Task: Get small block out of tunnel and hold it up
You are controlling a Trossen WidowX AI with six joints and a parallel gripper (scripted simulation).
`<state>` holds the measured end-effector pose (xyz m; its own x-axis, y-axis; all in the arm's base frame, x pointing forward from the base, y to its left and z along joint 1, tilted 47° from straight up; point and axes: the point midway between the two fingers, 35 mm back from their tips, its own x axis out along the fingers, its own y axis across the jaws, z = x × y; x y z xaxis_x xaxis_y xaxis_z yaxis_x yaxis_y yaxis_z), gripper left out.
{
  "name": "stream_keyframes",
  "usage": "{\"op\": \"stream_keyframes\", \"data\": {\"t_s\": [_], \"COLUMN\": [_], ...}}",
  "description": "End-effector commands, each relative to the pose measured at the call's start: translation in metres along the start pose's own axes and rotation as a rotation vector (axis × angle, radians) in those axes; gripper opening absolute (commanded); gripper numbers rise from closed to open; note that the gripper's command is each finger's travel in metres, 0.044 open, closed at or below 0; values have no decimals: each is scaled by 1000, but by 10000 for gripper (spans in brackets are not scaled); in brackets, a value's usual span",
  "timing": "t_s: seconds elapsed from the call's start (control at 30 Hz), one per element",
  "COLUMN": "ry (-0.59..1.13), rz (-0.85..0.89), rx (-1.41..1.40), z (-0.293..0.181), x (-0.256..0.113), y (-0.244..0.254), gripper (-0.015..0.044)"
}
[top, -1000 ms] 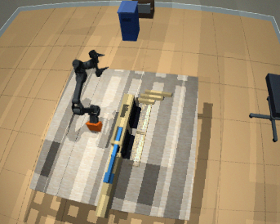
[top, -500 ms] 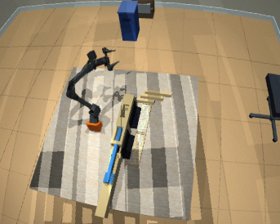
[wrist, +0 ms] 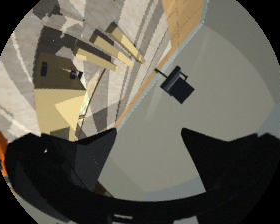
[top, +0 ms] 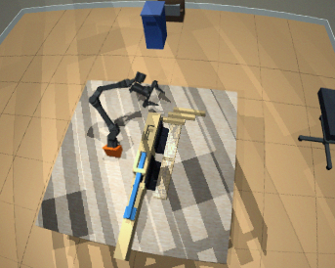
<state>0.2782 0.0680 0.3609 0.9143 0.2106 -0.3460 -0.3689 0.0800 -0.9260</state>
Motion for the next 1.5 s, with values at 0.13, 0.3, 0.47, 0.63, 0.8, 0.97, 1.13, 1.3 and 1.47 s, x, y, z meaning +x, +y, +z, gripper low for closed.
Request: {"op": "stream_keyframes", "data": {"t_s": [0.13,0.3,0.47,0.63,0.8,0.97,1.13,1.3,1.47], "ry": [84,125,100,72,72,72,120,402,772], "rz": [500,721,961,1004,1004,1004,1004,982,898], "rx": [696,1208,1939,2160,2160,2160,2199,2417,2652], "z": [-70,-94,-104,-109,-109,-109,-118,-171,-235], "x": [50,46,30,27,27,27,31,51,68], "y": [107,152,174,173,173,173,178,207,255], "gripper": [440,440,440,440,440,440,440,440,440]}}
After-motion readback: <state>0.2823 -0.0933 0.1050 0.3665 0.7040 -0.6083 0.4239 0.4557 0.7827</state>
